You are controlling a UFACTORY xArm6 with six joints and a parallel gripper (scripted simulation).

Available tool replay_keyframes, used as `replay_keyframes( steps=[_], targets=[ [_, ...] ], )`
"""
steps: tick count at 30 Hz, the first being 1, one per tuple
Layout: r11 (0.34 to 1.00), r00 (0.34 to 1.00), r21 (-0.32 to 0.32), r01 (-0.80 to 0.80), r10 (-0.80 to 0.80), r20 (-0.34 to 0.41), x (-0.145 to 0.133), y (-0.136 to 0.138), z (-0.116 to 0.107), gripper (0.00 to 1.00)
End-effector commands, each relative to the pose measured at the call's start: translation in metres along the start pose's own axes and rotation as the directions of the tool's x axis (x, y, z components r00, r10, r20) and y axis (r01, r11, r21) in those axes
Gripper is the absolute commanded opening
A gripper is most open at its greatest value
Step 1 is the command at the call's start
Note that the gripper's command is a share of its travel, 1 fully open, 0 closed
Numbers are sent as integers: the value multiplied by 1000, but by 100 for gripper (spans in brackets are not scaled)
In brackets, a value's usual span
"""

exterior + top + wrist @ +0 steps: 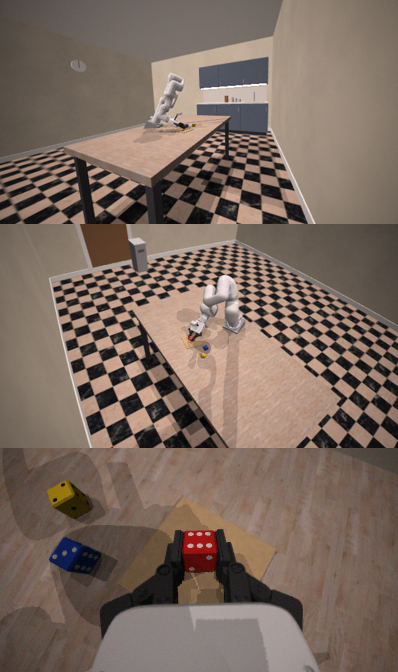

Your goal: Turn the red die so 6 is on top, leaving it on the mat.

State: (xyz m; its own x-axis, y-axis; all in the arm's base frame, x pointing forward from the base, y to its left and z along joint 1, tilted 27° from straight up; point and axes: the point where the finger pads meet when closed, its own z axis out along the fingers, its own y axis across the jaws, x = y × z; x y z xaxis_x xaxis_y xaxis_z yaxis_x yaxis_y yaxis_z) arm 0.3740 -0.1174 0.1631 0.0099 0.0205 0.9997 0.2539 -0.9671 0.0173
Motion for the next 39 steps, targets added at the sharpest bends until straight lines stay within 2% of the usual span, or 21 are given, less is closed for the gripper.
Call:
replay_keyframes(
  steps=[1,39],
  targets=[
    [1000,1000,0,2,-2,-1,1,0,0,27],
    [1000,1000,0,2,-2,-1,-10,1,6,27]
  ],
)
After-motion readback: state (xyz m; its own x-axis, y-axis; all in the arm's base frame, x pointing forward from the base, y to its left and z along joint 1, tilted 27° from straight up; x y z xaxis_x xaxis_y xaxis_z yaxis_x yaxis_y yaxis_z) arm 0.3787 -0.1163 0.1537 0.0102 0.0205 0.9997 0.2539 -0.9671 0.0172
